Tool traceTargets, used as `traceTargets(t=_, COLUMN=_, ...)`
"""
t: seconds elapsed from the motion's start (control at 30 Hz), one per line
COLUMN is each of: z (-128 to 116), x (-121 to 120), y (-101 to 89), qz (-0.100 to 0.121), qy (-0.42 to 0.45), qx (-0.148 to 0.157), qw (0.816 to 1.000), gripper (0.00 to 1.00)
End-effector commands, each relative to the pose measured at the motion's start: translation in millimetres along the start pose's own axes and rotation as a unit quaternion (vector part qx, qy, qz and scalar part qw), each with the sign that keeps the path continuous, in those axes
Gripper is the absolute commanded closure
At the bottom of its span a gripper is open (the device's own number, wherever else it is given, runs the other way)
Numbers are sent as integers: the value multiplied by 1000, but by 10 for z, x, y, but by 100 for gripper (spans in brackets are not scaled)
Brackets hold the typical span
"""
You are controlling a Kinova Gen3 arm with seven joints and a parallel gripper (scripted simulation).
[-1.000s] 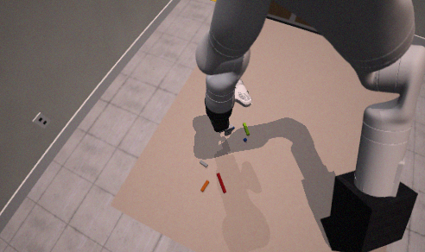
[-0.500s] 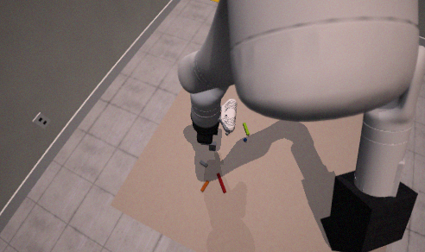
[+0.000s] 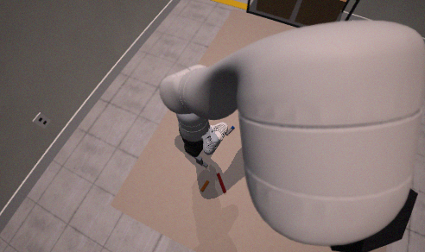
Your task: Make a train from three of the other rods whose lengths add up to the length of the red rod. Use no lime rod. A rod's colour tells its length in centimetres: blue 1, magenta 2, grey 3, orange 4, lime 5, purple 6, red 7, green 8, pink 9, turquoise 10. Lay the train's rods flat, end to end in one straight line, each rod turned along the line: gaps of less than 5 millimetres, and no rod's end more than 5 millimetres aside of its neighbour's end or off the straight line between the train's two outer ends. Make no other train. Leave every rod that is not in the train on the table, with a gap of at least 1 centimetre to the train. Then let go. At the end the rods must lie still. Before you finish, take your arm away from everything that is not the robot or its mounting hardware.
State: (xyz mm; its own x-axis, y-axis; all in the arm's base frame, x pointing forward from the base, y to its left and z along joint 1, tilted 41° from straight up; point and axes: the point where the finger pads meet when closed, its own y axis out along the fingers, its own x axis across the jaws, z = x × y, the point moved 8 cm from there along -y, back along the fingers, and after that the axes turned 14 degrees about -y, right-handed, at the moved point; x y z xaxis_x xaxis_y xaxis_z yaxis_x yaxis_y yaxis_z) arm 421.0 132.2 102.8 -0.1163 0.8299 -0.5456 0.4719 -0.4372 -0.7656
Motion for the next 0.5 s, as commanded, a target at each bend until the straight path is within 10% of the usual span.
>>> traceTargets(t=0.0, z=-34, x=74, y=27, qz=8, qy=21, qx=2, qw=1000, gripper=0)
traceTargets(t=0.17, z=-39, x=94, y=30, qz=7, qy=28, qx=2, qw=1000, gripper=0)
traceTargets(t=0.2, z=-39, x=94, y=30, qz=7, qy=28, qx=2, qw=1000, gripper=46)
traceTargets(t=0.47, z=-39, x=94, y=30, qz=7, qy=28, qx=2, qw=1000, gripper=46)
